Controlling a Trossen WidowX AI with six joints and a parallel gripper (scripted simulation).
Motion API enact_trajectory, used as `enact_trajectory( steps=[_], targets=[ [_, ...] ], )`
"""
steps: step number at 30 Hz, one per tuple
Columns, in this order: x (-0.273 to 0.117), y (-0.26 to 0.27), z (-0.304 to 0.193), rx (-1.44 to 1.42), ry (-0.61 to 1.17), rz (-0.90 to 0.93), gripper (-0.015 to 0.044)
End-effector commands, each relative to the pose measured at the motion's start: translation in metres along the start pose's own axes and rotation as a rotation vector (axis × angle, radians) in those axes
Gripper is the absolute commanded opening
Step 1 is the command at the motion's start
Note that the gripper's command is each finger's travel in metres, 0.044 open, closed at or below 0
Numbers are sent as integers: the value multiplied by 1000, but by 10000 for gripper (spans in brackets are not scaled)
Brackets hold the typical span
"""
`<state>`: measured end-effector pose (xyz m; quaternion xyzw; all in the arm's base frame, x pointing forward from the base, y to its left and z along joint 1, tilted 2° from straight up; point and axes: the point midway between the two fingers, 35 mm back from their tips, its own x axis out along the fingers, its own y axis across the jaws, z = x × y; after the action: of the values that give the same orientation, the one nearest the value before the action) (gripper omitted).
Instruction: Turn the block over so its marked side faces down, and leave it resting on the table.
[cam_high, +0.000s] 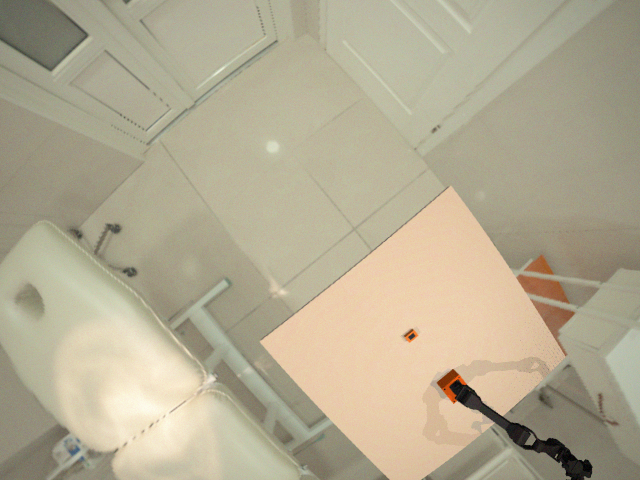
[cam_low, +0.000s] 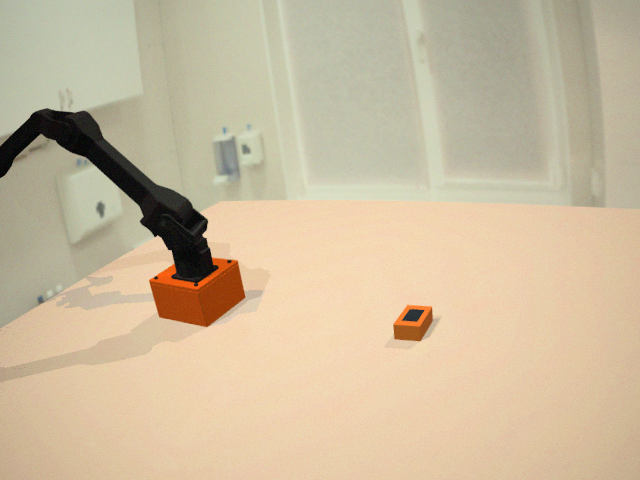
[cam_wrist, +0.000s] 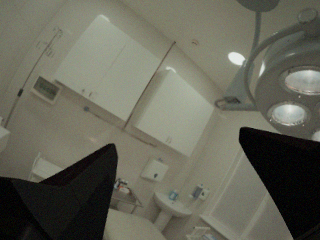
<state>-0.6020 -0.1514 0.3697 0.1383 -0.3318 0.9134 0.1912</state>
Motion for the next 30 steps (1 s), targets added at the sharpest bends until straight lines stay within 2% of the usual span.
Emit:
enact_trajectory(
  steps=[1,2,10,19,30],
  targets=[
    [-2,2,2,3,-2,4,426],
    [-6,6,6,12,-9,15,440],
    [-81,82,76,89,-92,254,440],
    [-169,142,124,139,-119,500,440],
    [-331,194,196,149,-207,876,440]
  ],
)
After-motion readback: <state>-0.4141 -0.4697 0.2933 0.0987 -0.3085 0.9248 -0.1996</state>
